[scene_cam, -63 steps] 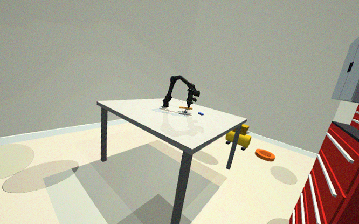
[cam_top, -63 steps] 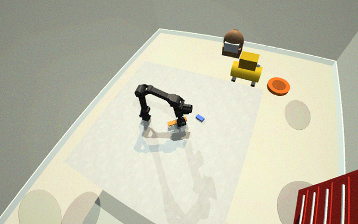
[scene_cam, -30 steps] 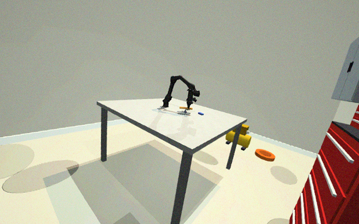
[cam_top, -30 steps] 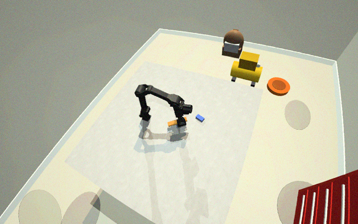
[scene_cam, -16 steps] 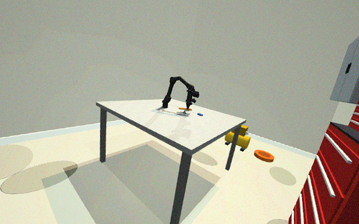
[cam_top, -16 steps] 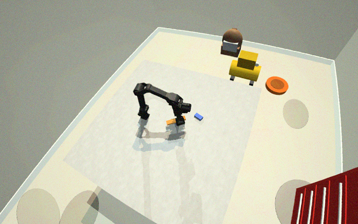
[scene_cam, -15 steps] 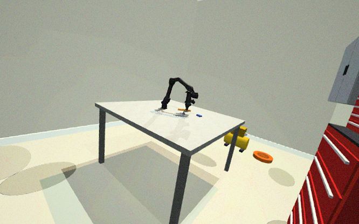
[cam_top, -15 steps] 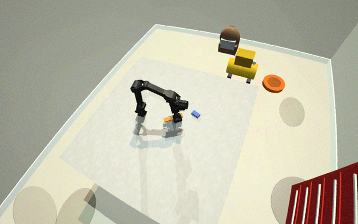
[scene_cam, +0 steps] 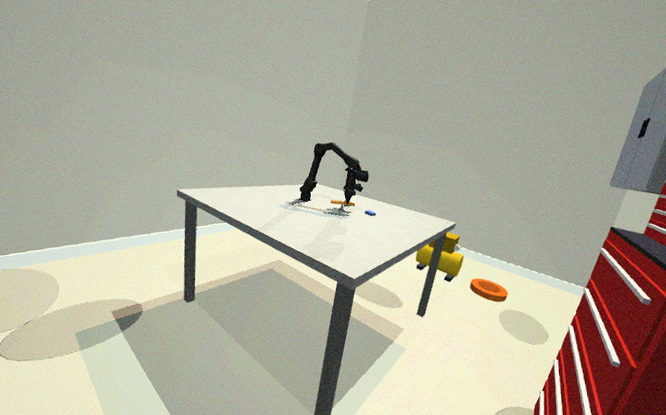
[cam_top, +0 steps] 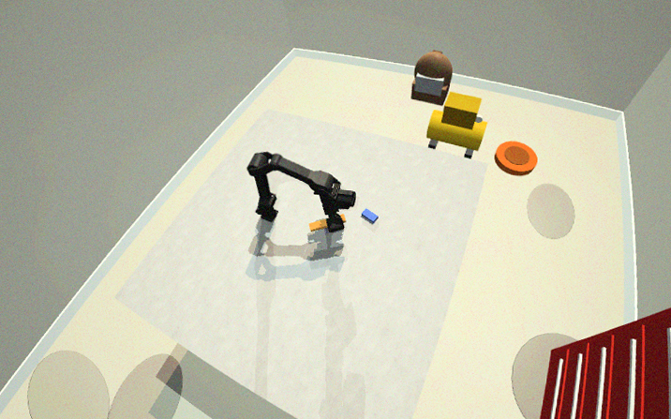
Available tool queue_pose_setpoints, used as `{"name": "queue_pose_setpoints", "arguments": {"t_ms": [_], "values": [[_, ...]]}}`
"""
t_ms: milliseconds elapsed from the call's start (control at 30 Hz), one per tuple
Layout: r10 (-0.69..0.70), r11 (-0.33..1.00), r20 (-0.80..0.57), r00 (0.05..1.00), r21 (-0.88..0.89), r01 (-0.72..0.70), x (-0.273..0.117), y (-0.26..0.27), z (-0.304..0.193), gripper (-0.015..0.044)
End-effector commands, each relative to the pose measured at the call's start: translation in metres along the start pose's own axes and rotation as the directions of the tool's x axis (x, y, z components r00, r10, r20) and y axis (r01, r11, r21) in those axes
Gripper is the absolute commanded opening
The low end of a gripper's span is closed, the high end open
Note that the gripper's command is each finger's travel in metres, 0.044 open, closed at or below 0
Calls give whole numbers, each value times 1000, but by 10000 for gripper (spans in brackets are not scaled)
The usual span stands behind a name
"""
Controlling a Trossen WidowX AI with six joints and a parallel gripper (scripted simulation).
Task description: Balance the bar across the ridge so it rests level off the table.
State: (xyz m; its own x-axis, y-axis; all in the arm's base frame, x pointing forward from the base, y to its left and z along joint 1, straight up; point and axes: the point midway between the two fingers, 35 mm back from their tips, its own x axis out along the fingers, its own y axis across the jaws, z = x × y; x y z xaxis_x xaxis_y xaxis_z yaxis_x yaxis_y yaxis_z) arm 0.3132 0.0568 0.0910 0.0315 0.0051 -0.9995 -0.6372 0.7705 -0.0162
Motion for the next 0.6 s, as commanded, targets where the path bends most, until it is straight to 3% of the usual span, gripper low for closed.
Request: {"name": "queue_pose_setpoints", "arguments": {"t_ms": [0,567], "values": [[4,1000,-6,1000,0,-4,4,0,0,0],[4,1000,-6,1000,0,-4,1,0,0,0]]}}
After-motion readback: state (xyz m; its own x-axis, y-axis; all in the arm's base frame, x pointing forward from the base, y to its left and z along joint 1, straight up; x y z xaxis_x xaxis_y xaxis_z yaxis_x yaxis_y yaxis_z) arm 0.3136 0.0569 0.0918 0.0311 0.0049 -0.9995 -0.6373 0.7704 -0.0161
